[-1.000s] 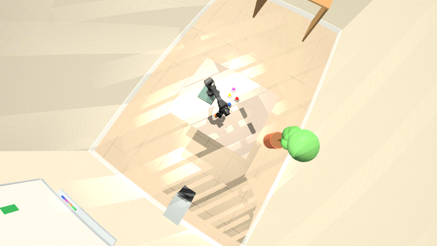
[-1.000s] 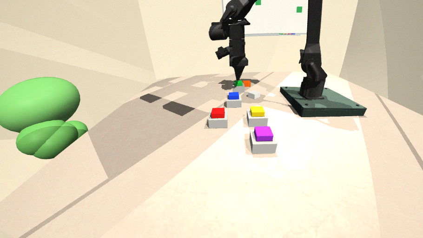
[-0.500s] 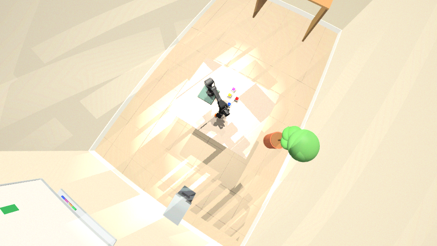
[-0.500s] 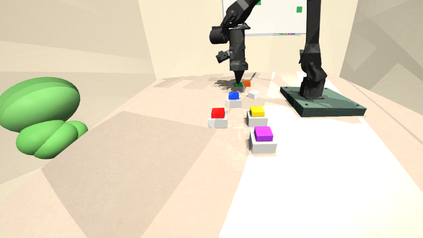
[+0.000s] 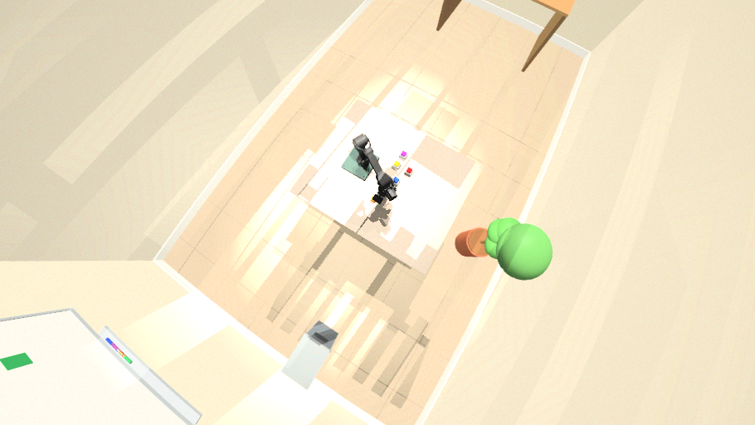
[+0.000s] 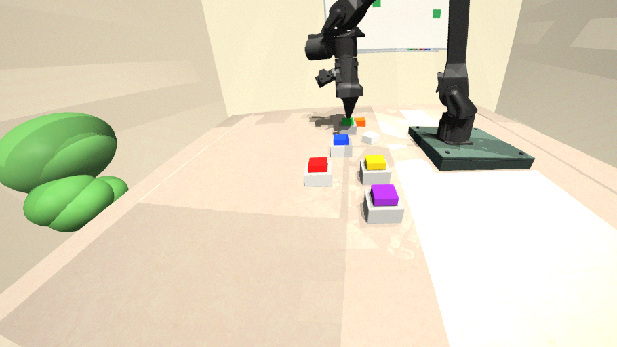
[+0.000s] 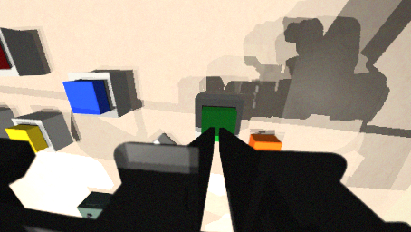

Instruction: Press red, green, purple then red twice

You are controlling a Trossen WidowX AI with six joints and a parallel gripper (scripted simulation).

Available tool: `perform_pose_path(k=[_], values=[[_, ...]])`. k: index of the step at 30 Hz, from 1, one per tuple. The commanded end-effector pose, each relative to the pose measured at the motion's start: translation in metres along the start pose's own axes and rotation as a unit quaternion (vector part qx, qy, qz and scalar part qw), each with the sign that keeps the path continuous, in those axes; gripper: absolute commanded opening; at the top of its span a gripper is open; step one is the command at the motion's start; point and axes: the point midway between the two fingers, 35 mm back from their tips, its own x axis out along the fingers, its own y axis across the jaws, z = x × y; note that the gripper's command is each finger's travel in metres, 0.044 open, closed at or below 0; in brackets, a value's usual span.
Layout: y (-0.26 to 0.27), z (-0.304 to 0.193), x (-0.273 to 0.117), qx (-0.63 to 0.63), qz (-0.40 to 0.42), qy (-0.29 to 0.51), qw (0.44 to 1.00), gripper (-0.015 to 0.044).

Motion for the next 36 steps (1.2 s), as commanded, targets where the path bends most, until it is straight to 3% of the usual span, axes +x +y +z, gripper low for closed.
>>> perform_pose_path(k=[1,5,10,16,26,36], values=[[-0.001,0.001,-0.02,0.0,-0.004,-0.006,1.0,0.002],[-0.001,0.002,-0.027,0.0,-0.004,-0.006,1.0,0.002],[-0.001,0.001,-0.079,0.0,-0.004,-0.006,1.0,0.002],[0.008,0.005,-0.082,0.0,-0.003,-0.007,1.0,0.002],[0.14,0.041,-0.084,0.002,0.004,-0.019,1.0,0.002],[0.283,0.006,-0.085,0.0,0.013,-0.01,1.0,0.002]])
